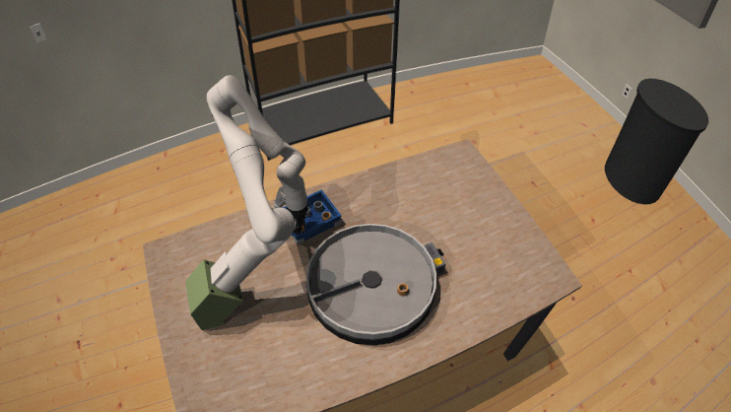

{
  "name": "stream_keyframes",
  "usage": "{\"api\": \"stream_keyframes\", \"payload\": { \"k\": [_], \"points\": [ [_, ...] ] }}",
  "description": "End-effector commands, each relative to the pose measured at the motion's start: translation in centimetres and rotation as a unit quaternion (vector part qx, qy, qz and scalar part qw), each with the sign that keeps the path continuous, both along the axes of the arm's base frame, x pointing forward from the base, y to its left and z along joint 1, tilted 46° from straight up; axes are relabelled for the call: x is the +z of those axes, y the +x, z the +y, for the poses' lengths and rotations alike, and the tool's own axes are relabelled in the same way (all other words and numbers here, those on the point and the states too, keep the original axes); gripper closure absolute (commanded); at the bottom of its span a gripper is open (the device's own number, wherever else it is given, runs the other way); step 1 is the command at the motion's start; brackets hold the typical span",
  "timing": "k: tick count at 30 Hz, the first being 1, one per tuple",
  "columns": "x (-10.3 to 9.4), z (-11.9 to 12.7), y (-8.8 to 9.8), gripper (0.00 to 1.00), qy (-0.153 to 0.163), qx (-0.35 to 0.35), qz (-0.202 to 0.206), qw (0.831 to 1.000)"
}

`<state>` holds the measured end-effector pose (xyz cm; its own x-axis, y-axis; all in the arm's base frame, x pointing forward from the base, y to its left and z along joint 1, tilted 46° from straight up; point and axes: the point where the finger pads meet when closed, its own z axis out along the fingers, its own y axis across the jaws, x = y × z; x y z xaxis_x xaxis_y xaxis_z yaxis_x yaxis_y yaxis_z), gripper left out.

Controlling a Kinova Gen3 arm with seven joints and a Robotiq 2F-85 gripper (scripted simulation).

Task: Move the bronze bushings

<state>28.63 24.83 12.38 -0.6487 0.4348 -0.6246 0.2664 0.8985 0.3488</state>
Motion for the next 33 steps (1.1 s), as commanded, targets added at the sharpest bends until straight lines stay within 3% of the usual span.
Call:
{"api": "stream_keyframes", "payload": {
  "k": [1,10,11,33],
  "points": [
    [0.02,0.02,-0.02,0.61,0.000,0.000,0.000,1.000],
    [0.02,0.02,-0.02,0.61,0.000,0.000,0.000,1.000],
    [0.02,0.02,-0.02,1.00,0.000,0.000,0.000,1.000],
    [0.02,0.02,-0.02,1.00,0.000,0.000,0.000,1.000]
  ]
}}
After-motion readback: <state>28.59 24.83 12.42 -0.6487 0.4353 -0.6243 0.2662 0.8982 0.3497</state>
